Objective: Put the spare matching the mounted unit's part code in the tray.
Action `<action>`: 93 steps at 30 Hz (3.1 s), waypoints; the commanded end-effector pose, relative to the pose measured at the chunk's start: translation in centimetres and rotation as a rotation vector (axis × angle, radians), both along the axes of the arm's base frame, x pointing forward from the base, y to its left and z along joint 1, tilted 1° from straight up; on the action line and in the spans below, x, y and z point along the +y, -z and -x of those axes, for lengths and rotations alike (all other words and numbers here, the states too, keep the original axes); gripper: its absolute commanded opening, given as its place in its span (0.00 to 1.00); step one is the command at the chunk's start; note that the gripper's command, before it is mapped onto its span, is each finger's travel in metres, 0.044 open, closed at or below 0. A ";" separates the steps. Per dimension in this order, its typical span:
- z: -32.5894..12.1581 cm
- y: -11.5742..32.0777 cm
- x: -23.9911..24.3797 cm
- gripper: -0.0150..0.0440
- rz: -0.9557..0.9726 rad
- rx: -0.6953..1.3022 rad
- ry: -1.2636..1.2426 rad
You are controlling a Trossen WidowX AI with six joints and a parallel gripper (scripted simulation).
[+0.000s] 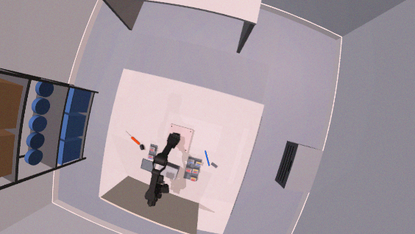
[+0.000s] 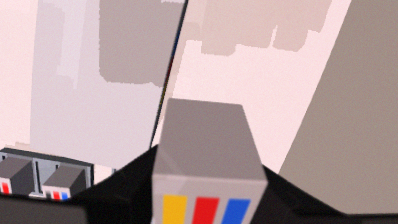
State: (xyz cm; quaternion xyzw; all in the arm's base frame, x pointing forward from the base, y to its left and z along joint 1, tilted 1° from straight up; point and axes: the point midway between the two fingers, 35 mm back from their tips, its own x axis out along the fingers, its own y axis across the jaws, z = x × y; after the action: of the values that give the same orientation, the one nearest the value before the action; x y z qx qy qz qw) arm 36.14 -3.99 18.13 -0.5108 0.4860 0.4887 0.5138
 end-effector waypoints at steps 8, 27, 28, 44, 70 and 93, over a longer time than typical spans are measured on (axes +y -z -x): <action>0.7 -0.1 -5.9 0.25 0.010 -0.007 0.005; 5.1 -0.3 -17.1 0.25 0.036 0.020 -0.006; 5.2 -0.3 -17.2 0.25 0.036 0.020 -0.006; 5.0 0.6 -17.3 0.25 0.036 0.020 -0.006; 4.6 2.5 -17.6 0.25 0.036 0.020 -0.006; 4.4 4.2 -17.8 0.25 0.036 0.020 -0.006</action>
State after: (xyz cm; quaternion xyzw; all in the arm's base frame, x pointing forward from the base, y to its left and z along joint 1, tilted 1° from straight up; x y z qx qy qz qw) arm 31.84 -21.72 14.19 -0.5161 0.4984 0.4841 0.5009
